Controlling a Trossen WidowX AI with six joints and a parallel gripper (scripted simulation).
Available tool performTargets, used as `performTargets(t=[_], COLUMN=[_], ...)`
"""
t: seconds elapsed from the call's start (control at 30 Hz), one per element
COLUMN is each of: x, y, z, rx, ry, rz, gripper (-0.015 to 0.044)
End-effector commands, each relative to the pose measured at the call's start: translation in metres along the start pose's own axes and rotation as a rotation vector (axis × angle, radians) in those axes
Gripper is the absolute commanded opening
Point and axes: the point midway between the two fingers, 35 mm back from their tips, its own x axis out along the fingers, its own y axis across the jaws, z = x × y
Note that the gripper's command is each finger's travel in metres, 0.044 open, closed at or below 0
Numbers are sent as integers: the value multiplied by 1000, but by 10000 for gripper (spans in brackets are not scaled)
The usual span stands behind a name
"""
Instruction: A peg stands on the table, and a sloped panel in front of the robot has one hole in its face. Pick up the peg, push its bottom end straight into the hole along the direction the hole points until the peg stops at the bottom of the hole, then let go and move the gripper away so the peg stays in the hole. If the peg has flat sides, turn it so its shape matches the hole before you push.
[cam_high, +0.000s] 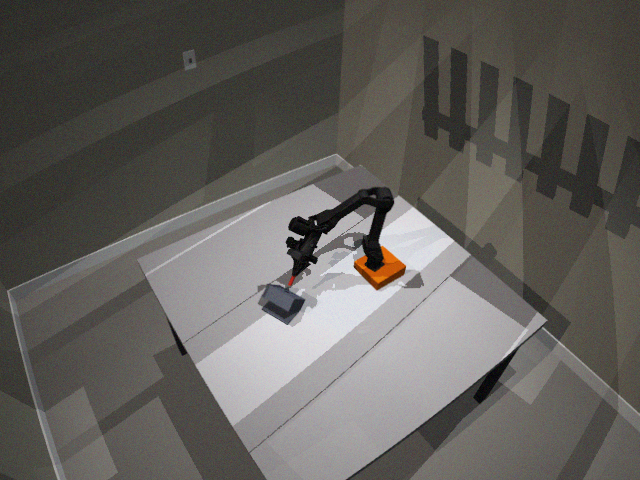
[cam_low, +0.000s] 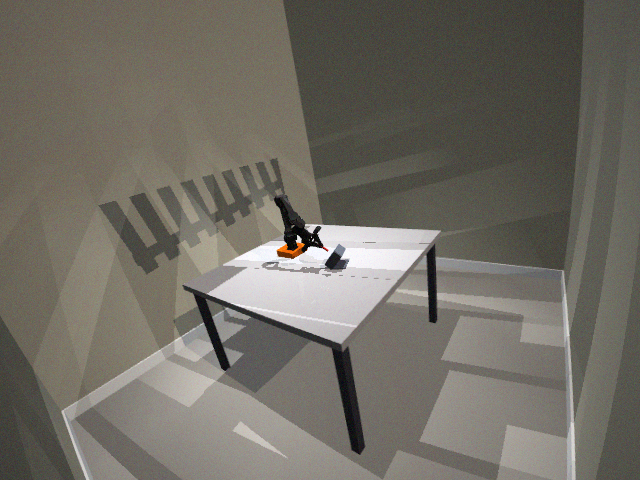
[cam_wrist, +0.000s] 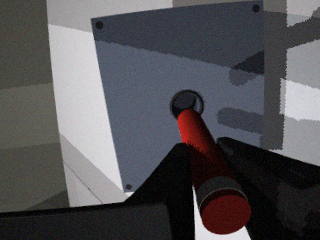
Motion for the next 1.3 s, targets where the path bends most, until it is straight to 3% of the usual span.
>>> performTargets(t=[0.0,1.27], x=[5,23], y=[-1,-1], z=[0,0], rx=[3,-3], ry=[-1,0], rz=[-3,1], gripper=[0,0])
